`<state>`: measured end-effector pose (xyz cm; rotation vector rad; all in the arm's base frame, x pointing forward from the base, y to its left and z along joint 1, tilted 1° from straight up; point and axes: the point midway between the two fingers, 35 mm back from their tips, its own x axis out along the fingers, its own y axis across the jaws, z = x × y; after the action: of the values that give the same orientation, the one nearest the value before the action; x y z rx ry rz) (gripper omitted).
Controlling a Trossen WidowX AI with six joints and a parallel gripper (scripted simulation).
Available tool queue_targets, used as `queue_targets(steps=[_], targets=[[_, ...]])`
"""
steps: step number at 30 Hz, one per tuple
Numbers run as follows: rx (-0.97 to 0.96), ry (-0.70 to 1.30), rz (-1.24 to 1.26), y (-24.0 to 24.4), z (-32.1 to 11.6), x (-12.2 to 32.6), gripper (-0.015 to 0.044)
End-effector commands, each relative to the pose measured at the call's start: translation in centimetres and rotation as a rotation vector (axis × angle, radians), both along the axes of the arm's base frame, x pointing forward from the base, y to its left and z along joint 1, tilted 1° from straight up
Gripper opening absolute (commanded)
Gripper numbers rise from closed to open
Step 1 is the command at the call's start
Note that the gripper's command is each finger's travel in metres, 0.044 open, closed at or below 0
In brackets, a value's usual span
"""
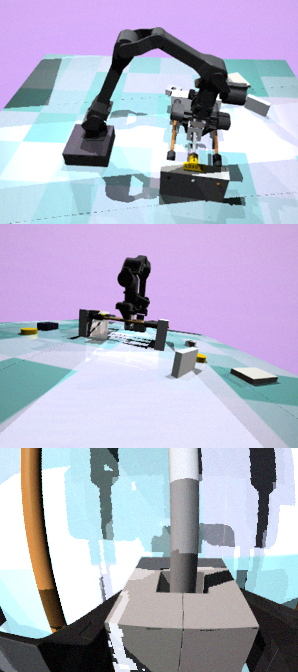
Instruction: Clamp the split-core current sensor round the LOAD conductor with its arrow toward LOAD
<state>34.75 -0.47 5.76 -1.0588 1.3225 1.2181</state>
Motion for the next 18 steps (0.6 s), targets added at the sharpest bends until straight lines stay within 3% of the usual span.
queue_targets(steps=[1, 9, 18], targets=[[0.0, -0.001, 0.0, 0.0, 0.02, 0.01, 0.0053], [0.0, -0.001, 0.0, 0.0, 0.02, 0.01, 0.0259], [0.0, -0.001, 0.0, 0.0, 0.02, 0.01, 0.0259]])
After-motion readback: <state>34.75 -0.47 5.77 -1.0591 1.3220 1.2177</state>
